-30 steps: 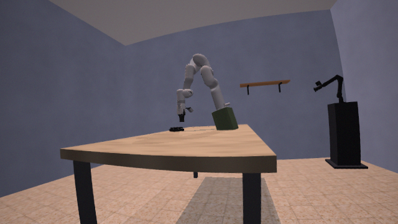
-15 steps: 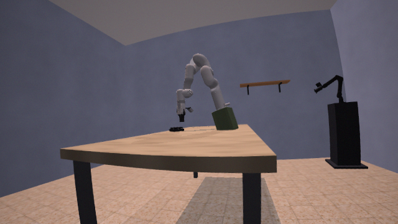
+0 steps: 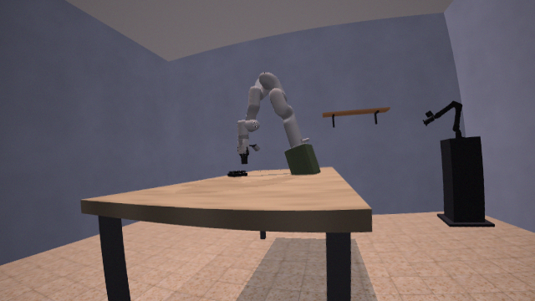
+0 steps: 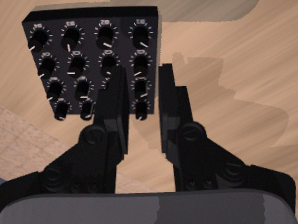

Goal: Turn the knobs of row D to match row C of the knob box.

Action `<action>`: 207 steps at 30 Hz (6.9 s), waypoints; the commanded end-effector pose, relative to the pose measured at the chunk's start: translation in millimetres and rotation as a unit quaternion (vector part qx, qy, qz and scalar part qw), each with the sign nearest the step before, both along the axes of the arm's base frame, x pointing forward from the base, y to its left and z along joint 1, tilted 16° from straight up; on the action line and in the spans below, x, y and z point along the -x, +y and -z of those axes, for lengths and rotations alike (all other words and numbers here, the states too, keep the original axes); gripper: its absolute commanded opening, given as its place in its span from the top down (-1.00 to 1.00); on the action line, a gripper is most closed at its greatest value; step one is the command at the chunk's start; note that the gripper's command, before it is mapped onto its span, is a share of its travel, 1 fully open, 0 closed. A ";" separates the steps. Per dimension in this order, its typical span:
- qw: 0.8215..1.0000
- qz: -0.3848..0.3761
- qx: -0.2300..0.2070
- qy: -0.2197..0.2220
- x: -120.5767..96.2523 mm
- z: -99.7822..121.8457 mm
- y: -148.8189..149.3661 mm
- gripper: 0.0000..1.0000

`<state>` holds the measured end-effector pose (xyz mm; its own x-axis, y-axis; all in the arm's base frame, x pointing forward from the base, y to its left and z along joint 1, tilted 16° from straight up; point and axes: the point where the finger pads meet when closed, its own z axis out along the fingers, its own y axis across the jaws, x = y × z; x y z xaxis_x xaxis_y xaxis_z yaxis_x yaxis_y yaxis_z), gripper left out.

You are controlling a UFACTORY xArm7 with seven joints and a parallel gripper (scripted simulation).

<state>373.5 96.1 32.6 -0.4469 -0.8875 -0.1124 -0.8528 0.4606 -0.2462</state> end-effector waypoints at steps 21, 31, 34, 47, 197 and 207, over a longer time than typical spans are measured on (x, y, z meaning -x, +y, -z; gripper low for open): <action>1.000 0.000 0.000 -0.001 -7.1 18.8 -0.1 0.61; 1.000 0.000 0.000 -0.001 -10.4 29.1 -0.3 0.61; 1.000 0.000 0.000 -0.001 -11.5 32.8 -0.4 0.61; 1.000 0.000 0.000 -0.001 -13.9 40.4 -0.5 0.61; 1.000 0.004 -0.002 -0.001 -17.2 52.3 -0.7 0.84; 0.999 0.032 -0.009 -0.002 -17.2 52.3 -0.8 0.84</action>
